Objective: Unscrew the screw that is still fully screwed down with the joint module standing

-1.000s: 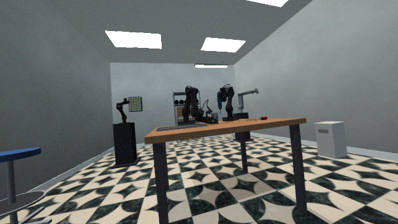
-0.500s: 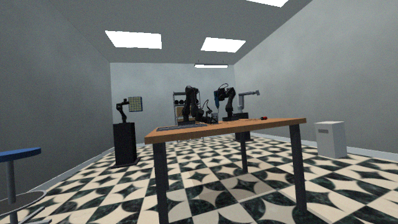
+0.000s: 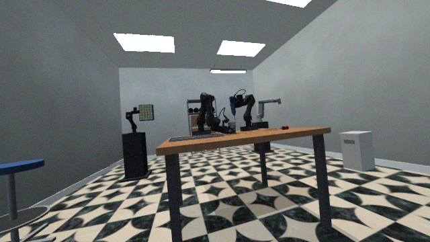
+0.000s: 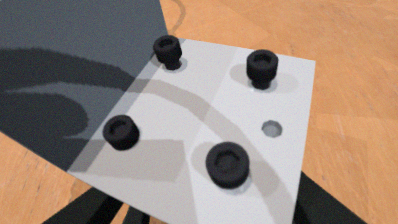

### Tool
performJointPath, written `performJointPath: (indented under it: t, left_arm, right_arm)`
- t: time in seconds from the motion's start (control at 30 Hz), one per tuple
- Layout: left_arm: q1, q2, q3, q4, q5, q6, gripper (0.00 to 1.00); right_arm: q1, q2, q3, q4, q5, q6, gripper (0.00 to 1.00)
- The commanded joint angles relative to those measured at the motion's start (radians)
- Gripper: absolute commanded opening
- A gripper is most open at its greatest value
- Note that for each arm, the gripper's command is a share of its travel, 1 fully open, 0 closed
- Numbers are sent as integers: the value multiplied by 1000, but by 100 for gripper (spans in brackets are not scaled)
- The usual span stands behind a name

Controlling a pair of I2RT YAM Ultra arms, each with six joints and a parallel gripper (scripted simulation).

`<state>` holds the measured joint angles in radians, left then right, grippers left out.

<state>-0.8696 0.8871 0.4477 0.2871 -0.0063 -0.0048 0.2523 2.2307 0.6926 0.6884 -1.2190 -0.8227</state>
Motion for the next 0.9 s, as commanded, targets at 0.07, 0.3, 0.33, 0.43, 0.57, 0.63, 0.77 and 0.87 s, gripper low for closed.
performJointPath:
  t: [0.07, 0.3, 0.33, 0.43, 0.57, 0.63, 0.77, 0.87]
  left_arm:
    - [10, -38, 94, 63, 3, 11, 42]
    - [11, -21, 104, 69, 4, 10, 42]
    - [11, -19, 102, 75, 4, 11, 42]
    - [12, -11, 96, 93, 5, 11, 42]
    - [12, -7, 88, 118, 5, 12, 42]
    - [12, -6, 85, 132, 5, 12, 42]
    - [12, -1, 84, 143, 6, 12, 42]
    - [13, 2, 82, 150, 7, 12, 42]
  right_arm:
    - [1, -10, 9, -2, -7, 1, 59]
    - [1, -10, 9, -2, -7, 1, 59]
    - [1, -10, 9, -2, -7, 1, 59]
    - [1, -10, 9, -2, -7, 1, 59]
    - [1, -10, 9, -2, -7, 1, 59]
    - [1, -10, 9, -2, -7, 1, 59]
    - [1, -10, 9, -2, -7, 1, 59]
    - [1, -10, 9, -2, -7, 1, 59]
